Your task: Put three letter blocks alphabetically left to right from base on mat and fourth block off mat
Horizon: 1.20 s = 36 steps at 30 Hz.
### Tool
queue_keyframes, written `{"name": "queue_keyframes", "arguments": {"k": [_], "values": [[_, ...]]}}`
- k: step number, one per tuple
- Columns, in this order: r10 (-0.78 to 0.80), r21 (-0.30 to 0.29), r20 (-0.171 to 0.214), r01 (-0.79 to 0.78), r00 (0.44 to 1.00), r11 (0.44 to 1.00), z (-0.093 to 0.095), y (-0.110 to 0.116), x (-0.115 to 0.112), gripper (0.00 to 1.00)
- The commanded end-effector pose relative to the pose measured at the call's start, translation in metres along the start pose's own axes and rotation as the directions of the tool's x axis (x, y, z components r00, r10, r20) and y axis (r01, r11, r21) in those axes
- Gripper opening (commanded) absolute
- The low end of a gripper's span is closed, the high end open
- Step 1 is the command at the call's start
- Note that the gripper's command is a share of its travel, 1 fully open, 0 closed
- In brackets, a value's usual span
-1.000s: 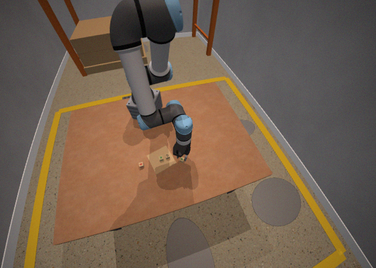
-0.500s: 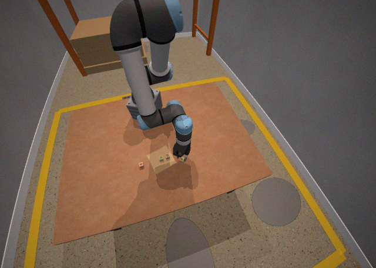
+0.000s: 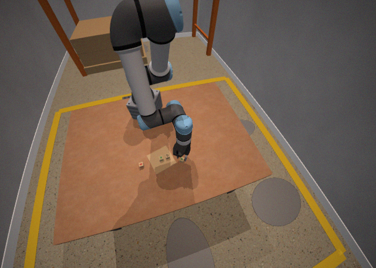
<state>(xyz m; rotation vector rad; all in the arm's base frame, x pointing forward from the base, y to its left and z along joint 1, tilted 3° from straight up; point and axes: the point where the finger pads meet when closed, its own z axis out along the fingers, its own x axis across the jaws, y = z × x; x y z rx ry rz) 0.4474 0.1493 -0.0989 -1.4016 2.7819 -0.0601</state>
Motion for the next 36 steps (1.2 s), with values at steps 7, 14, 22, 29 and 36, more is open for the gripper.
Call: {"name": "queue_keyframes", "arguments": {"k": [7,14,22,29,36], "values": [[0.0,0.001,0.001,0.0,1.0,1.0,0.0,0.0,0.0,0.85],[0.0,0.001,0.001,0.0,1.0,1.0,0.0,0.0,0.0,0.85],[0.0,0.001,0.001,0.0,1.0,1.0,0.008,0.0,0.0,0.85],[0.0,0.001,0.001,0.0,1.0,1.0,0.018,0.0,0.0,0.85],[0.0,0.001,0.001,0.0,1.0,1.0,0.029,0.0,0.0,0.85]]}}
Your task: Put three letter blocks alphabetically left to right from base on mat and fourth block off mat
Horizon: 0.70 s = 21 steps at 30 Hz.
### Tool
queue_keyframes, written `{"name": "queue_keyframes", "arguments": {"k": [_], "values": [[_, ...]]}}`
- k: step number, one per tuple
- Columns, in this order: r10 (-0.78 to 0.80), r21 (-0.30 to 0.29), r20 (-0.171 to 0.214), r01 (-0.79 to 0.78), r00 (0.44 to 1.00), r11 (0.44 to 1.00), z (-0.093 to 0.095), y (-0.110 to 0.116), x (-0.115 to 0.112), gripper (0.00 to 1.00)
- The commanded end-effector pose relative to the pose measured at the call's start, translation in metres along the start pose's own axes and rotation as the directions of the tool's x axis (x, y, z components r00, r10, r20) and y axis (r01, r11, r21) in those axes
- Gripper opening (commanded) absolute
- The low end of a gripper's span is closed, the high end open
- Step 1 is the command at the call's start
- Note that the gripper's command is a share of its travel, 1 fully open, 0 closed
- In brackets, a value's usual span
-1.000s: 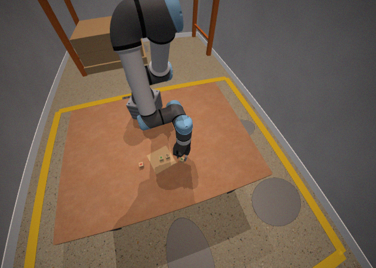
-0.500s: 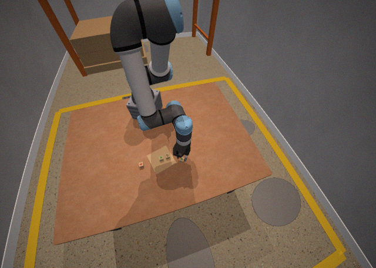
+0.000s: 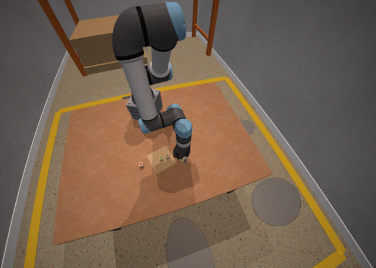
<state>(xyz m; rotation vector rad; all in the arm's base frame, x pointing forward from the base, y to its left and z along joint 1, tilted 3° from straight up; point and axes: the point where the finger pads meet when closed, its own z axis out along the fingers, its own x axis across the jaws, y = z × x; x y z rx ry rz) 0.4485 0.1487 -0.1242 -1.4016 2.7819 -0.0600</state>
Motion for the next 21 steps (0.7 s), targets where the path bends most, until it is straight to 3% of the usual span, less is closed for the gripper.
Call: {"name": "queue_keyframes", "arguments": {"k": [1,21], "values": [[0.0,0.001,0.001,0.0,1.0,1.0,0.0047,-0.0004,-0.0004,0.85],[0.0,0.001,0.001,0.0,1.0,1.0,0.0066,-0.0004,-0.0004,0.85]]}}
